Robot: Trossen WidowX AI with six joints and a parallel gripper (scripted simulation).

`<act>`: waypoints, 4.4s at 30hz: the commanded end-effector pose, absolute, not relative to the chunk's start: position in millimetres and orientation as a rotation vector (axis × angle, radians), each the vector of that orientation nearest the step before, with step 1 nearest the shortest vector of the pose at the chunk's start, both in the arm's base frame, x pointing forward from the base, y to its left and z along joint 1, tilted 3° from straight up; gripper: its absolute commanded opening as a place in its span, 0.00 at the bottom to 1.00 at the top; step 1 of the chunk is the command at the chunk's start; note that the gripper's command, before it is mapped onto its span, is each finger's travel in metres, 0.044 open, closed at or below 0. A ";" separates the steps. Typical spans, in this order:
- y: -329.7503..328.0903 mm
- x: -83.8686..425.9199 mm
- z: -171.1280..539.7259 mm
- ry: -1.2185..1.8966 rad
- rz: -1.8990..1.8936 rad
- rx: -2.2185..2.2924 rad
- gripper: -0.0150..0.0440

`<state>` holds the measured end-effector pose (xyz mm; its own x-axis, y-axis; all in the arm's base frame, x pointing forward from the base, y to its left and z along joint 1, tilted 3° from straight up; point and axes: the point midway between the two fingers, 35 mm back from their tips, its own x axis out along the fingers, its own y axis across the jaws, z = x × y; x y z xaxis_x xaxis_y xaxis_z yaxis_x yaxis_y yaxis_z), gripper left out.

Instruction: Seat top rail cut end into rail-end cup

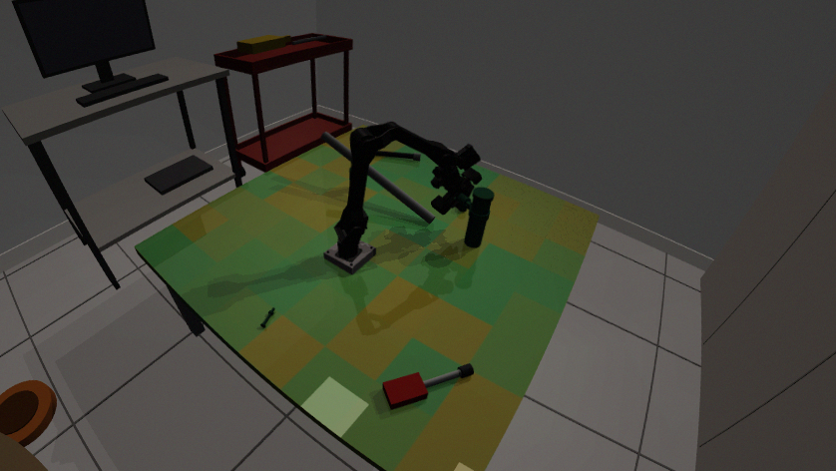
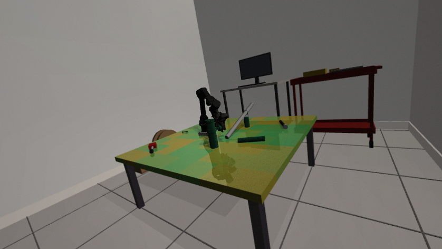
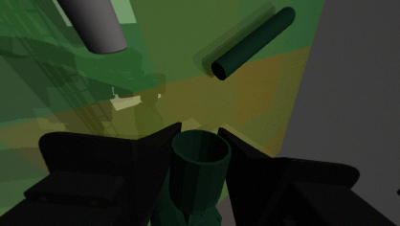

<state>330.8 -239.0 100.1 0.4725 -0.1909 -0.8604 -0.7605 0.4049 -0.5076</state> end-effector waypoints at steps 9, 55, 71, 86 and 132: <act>-236.3 321.6 100.0 0.999 0.532 -1.190 0.25; -229.8 299.3 98.9 0.847 0.728 -1.332 0.25; -226.2 300.1 103.1 0.848 0.727 -1.332 0.79; -188.8 304.9 138.8 0.857 0.702 -1.285 1.00; -67.1 307.8 219.8 1.133 0.045 -0.129 1.00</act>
<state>302.1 -71.4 227.1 0.4711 -0.0434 -0.8810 0.0614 0.9980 -0.0164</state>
